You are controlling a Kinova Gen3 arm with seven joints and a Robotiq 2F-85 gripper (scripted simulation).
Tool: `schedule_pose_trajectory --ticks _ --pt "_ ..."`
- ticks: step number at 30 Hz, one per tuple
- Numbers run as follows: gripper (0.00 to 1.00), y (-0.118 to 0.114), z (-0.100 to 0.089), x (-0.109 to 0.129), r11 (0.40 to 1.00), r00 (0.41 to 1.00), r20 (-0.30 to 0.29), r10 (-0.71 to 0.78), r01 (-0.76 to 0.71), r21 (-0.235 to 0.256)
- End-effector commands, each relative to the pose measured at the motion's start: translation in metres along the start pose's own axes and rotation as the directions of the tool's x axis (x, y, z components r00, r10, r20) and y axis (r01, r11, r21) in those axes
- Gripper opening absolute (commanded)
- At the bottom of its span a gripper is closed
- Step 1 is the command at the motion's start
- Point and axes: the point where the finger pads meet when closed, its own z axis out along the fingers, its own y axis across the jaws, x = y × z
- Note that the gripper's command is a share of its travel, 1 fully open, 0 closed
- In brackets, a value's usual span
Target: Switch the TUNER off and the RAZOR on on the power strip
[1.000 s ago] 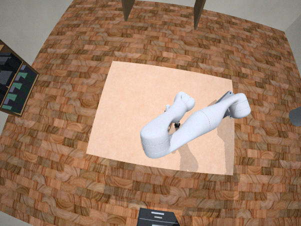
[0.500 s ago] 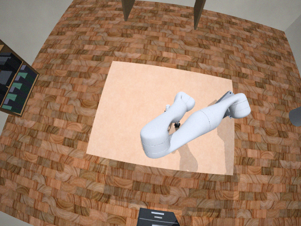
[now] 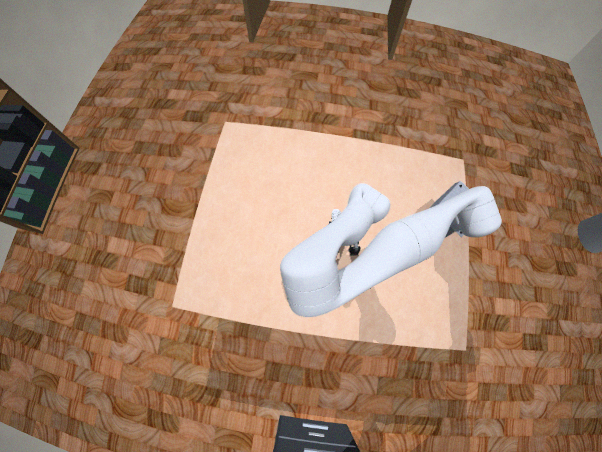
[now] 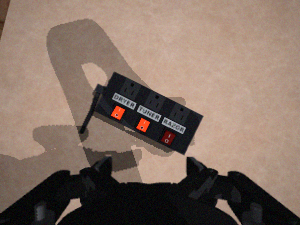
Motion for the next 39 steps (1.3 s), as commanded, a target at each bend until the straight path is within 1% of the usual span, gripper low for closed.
schedule_pose_trajectory --ticks 1,32,36,39 --pt "1.0 0.0 0.0 0.0 1.0 1.0 -0.001 0.0 0.0 0.0" --pt "1.0 0.0 -0.001 0.0 1.0 1.0 -0.001 0.001 -0.001 0.0" --pt "1.0 -0.003 -0.006 0.004 1.0 1.0 0.0 0.022 -0.022 0.004" --pt "1.0 -0.009 -0.015 0.009 0.998 0.998 0.001 0.059 -0.059 0.009"
